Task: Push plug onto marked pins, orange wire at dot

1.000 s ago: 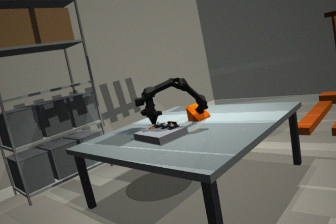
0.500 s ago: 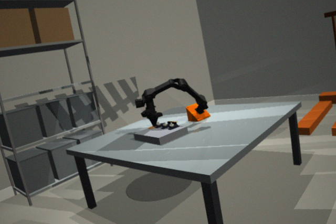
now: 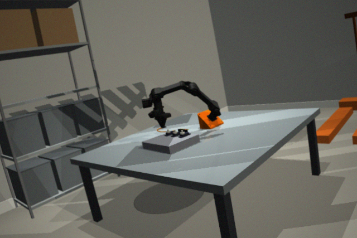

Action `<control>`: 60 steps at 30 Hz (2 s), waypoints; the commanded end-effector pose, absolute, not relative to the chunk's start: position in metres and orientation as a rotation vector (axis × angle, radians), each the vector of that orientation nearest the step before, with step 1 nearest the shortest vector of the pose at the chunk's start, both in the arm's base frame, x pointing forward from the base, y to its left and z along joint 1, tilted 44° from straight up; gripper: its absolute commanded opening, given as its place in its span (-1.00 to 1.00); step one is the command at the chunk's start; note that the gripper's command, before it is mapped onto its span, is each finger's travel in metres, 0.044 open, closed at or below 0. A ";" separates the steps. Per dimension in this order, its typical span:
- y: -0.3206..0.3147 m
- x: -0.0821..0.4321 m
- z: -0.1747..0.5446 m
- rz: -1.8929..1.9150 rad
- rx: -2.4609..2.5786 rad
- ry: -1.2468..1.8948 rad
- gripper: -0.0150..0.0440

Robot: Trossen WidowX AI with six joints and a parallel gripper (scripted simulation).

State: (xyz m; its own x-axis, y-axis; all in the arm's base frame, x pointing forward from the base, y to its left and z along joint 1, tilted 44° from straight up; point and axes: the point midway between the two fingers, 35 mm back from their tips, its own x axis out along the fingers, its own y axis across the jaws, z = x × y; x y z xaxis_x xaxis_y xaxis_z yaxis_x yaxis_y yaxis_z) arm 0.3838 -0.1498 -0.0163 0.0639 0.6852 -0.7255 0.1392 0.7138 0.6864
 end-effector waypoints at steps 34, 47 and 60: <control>-0.118 0.353 0.046 -0.338 1.485 1.683 -0.49; -0.098 0.337 0.065 -0.739 1.793 1.680 -0.49; -0.079 0.318 0.081 -1.175 2.075 1.608 -0.49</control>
State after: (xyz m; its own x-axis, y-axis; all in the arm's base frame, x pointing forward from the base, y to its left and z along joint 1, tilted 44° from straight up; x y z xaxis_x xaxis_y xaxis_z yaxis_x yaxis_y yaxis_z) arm 0.3218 -0.0839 0.0755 0.0512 0.6840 -0.7277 0.9397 -0.2797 -0.1967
